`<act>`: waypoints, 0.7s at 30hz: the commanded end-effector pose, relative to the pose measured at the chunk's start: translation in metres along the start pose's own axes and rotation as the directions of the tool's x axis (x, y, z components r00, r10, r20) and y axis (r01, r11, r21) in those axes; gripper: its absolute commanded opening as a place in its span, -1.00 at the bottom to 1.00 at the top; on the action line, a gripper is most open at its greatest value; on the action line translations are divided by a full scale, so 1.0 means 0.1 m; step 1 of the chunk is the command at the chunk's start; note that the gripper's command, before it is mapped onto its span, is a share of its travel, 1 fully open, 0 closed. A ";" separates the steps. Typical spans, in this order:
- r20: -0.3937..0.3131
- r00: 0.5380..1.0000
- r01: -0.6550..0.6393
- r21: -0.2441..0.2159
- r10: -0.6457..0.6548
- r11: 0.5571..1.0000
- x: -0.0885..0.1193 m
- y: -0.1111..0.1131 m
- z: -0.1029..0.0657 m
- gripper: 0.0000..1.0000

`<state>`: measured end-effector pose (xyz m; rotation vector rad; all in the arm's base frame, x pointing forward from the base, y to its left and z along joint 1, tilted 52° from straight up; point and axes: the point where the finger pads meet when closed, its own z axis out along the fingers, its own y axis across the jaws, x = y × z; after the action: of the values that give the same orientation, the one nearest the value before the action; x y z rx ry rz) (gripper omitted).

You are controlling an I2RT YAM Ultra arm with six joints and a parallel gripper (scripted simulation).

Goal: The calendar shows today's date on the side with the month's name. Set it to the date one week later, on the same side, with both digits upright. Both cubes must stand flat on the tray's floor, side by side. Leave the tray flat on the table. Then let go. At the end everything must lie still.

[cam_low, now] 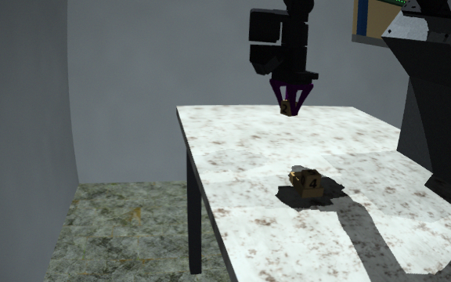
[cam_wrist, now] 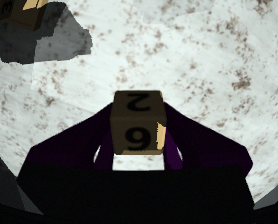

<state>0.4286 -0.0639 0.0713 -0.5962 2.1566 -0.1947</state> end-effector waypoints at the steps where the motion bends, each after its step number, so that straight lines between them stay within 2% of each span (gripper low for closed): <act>1: 0.008 0.987 -0.158 -0.003 0.158 0.987 -0.02 -0.01 -0.02 -0.49; 5: 0.007 0.947 -0.320 -0.004 0.320 0.947 -0.02 -0.01 -0.02 -0.49; 8: 0.007 0.944 -0.330 -0.004 0.330 0.944 -0.02 -0.01 -0.02 -0.49; 10: 0.006 0.893 -0.450 -0.005 0.451 0.893 -0.02 -0.02 -0.02 -0.49; 12: 0.006 0.870 -0.492 -0.005 0.492 0.870 -0.02 -0.02 -0.02 -0.49; 16: 0.005 0.778 -0.628 -0.006 0.628 0.778 -0.03 -0.02 -0.02 -0.49; 17: 0.005 0.771 -0.637 -0.006 0.637 0.771 -0.03 -0.02 -0.02 -0.49; 18: 0.005 0.734 -0.679 -0.006 0.679 0.734 -0.03 -0.02 -0.02 -0.49; 21: 0.004 0.658 -0.753 -0.007 0.753 0.658 -0.03 -0.02 -0.02 -0.49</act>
<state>0.4284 -0.0636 0.0716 0.1749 2.2318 0.1921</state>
